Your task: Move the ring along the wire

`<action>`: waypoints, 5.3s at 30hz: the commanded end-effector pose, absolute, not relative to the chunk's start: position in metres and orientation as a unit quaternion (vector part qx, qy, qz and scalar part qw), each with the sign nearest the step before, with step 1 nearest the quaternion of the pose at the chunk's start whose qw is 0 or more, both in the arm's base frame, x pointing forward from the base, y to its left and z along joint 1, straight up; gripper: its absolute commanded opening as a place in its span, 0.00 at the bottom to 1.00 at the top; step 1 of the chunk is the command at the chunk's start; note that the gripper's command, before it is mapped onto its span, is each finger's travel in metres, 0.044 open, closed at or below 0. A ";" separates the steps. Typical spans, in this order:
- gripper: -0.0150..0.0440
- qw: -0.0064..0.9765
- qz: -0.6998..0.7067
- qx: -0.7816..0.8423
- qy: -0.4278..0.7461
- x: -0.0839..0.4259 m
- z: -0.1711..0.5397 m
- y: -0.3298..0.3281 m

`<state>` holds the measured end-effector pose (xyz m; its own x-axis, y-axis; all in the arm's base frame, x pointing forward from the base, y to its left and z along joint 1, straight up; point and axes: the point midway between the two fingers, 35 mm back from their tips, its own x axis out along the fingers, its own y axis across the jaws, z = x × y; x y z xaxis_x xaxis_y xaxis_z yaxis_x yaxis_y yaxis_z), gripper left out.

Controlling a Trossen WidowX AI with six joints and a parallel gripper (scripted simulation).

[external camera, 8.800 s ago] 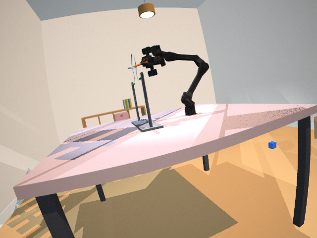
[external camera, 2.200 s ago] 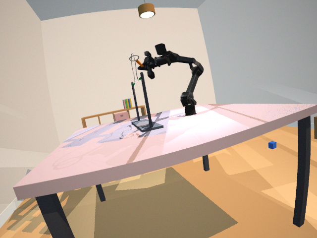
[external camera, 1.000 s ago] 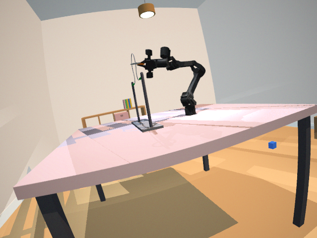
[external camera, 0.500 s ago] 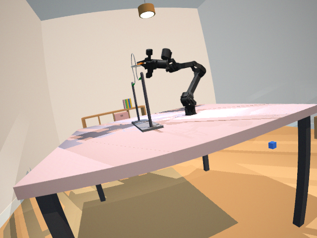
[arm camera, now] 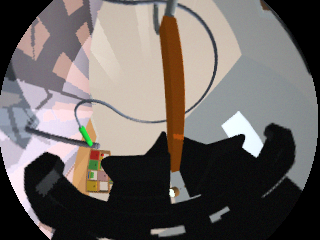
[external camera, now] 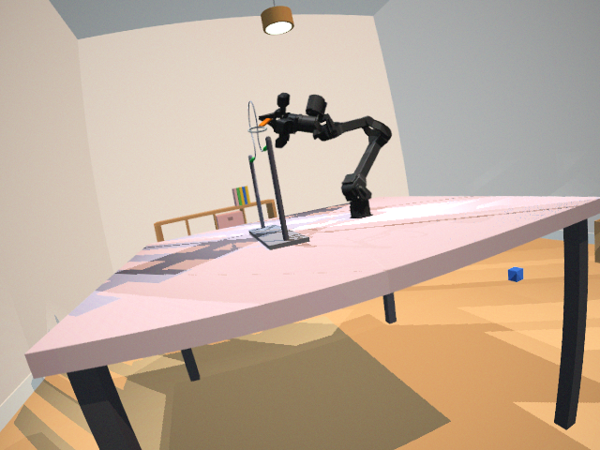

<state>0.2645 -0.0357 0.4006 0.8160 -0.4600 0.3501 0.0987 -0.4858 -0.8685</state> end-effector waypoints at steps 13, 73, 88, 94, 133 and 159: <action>0.00 0.518 -0.280 -0.799 0.119 0.264 0.381 -0.047; 0.00 0.925 -0.137 -0.283 0.213 0.279 0.186 0.005; 0.00 0.961 -0.098 -0.126 0.227 0.281 0.164 0.055; 0.00 0.967 -0.085 -0.073 0.230 0.282 0.160 0.075; 0.00 0.971 -0.068 0.001 0.231 0.283 0.159 0.132; 0.00 0.971 -0.069 0.001 0.230 0.284 0.152 0.151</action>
<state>0.2838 0.1517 0.1562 0.8852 -0.1291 -0.4469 0.1298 0.9911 -0.0292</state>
